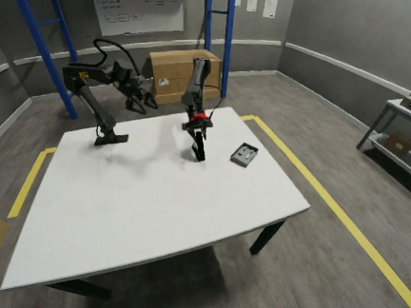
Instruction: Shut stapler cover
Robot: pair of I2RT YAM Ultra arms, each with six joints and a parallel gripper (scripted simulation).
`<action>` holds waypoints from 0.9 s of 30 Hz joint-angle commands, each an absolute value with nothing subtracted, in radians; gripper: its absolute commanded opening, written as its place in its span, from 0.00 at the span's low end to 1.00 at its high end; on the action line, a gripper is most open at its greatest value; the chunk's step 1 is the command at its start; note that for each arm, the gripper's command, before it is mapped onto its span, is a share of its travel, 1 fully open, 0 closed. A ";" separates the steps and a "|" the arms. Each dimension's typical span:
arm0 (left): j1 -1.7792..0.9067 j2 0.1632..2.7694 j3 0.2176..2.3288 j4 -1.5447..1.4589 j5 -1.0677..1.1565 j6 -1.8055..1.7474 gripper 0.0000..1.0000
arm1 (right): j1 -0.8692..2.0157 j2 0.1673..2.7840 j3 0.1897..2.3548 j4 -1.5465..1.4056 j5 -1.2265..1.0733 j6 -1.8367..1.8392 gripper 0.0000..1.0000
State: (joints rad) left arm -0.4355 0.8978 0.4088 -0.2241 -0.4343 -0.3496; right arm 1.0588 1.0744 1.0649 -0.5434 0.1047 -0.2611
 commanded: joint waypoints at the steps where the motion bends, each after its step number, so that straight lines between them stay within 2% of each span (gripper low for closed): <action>1: -0.437 0.895 0.412 -0.204 -0.445 -0.350 0.51 | 1.055 1.048 1.068 -0.529 0.095 -0.271 1.00; 9: -0.479 0.825 0.436 -0.301 -0.480 -0.383 0.51 | 1.055 1.048 1.068 -0.529 0.095 -0.271 1.00; 10: -0.485 0.816 0.438 -0.314 -0.484 -0.387 0.62 | 1.055 1.048 1.068 -0.529 0.095 -0.271 1.00; 17: -0.585 0.696 0.483 -0.508 -0.554 -0.458 0.64 | 1.055 1.048 1.068 -0.529 0.095 -0.271 1.00; 18: -0.597 0.692 0.490 -0.508 -0.548 -0.459 0.53 | 1.055 1.048 1.068 -0.529 0.095 -0.271 1.00; 19: -0.598 0.690 0.496 -0.510 -0.545 -0.462 0.50 | 1.055 1.049 1.060 -0.536 0.095 -0.271 1.00; 23: -0.592 0.685 0.516 -0.507 -0.521 -0.455 0.50 | 1.065 1.033 1.069 -0.589 0.097 -0.270 1.00; 27: -0.527 0.747 0.602 -0.637 -0.437 -0.422 0.50 | 1.109 0.973 1.085 -0.679 0.094 -0.272 1.00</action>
